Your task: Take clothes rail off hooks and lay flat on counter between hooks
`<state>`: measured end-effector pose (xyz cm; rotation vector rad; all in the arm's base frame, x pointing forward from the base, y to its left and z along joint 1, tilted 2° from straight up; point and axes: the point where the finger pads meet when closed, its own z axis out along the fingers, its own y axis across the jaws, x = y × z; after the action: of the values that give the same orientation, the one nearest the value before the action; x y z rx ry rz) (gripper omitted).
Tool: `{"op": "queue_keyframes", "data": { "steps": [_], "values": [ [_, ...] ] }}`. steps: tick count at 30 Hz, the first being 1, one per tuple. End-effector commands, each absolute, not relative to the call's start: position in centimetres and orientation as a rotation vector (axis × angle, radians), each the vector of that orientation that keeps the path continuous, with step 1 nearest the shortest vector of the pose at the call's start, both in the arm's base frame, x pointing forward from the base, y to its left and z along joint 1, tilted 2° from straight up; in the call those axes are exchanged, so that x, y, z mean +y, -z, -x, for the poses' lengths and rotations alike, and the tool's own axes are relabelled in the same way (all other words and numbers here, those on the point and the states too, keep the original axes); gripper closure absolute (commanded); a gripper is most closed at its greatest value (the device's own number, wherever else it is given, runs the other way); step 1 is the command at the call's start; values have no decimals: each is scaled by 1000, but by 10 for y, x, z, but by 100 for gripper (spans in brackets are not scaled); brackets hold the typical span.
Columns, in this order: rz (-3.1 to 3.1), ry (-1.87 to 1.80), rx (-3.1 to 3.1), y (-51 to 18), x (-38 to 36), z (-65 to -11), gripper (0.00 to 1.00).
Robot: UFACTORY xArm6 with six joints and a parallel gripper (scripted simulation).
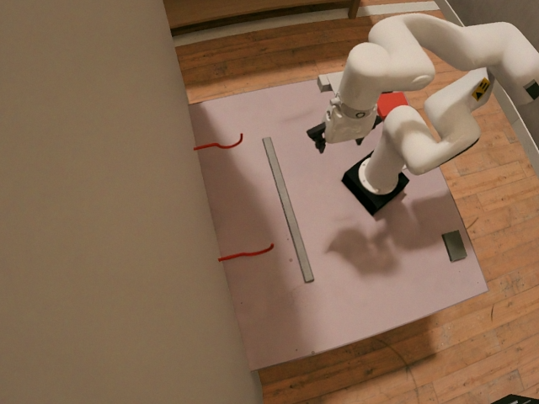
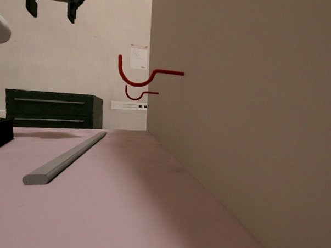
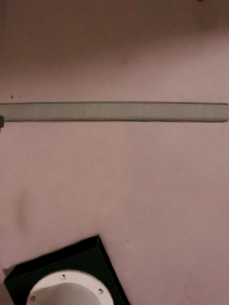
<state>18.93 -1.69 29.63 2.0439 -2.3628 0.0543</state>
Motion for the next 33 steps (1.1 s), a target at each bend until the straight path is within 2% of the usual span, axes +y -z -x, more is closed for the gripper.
{"op": "queue_keyframes", "data": {
  "steps": [1,15,33],
  "values": [
    [-2045,-58,-2364,-310,-16,-184,0],
    [-2045,-57,-2364,-346,-12,-167,0],
    [-2045,-57,-2364,-347,-12,-167,0]
  ]
}}
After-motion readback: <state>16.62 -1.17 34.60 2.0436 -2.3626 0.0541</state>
